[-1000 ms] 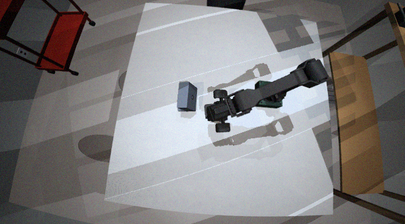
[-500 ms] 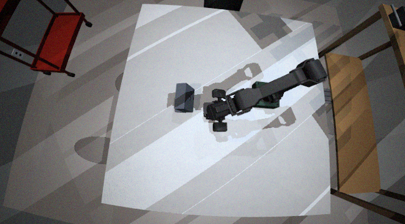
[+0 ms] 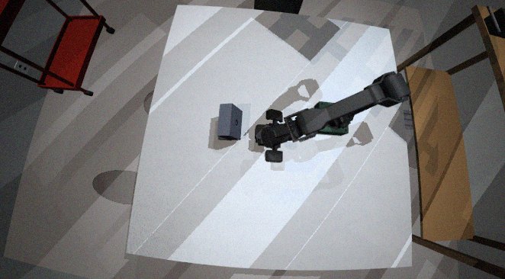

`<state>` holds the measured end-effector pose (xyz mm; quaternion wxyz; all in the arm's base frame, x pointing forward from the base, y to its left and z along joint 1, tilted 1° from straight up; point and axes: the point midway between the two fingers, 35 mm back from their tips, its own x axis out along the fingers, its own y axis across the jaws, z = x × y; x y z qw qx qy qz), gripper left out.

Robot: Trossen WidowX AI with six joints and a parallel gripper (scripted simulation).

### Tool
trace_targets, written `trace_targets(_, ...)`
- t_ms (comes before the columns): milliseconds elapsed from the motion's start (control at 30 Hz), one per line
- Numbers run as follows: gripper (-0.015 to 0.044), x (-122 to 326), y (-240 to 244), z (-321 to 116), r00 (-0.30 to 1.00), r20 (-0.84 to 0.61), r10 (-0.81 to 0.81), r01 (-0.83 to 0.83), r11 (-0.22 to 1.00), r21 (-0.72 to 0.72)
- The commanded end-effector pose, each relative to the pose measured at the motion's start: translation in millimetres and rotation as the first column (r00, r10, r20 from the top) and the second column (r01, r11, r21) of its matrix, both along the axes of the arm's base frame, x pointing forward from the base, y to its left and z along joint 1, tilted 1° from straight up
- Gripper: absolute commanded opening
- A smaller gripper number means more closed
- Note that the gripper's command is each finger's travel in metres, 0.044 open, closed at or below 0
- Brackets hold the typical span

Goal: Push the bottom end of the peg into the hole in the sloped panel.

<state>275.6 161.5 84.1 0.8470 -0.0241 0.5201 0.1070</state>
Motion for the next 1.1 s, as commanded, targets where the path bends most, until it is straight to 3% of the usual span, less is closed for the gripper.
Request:
trace_targets(0,0.0,-1.4,-3.5,-3.2,1.0,0.008,-0.019,0.019,1.0,0.004)
trace_targets(1067,0.0,0.1,-18.0,-4.3,0.982,0.13,-0.133,0.121,0.988,0.1)
